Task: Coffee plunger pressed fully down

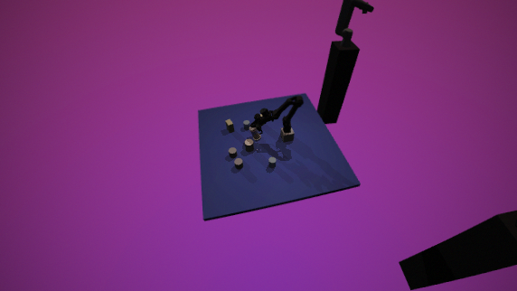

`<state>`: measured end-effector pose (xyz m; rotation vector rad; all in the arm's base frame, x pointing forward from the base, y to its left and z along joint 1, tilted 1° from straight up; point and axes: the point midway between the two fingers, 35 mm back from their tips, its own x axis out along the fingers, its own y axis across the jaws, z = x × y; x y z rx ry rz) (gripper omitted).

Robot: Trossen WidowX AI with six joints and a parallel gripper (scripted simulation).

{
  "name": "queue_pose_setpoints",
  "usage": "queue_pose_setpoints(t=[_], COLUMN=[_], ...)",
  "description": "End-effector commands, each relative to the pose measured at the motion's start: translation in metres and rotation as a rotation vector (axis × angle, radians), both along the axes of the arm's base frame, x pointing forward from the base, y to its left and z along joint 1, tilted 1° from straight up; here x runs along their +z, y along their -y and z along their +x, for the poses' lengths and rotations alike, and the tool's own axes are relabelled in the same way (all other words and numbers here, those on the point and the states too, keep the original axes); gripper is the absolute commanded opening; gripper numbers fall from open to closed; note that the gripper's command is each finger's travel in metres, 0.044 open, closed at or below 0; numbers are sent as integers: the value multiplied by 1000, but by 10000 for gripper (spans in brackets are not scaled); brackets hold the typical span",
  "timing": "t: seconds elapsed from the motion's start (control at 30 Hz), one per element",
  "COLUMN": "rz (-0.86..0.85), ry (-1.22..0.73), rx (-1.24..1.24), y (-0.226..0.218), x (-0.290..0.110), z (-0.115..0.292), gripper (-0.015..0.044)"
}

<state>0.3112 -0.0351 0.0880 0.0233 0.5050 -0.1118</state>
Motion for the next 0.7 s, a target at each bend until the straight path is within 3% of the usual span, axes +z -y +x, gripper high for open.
queue_pose_setpoints(t=[0.0,0.23,0.67], rz=[0,0,0], ry=[0,0,0], rx=[0,0,0], y=[0,0,0], x=[0,0,0], z=[0,0,0], gripper=[115,115,440])
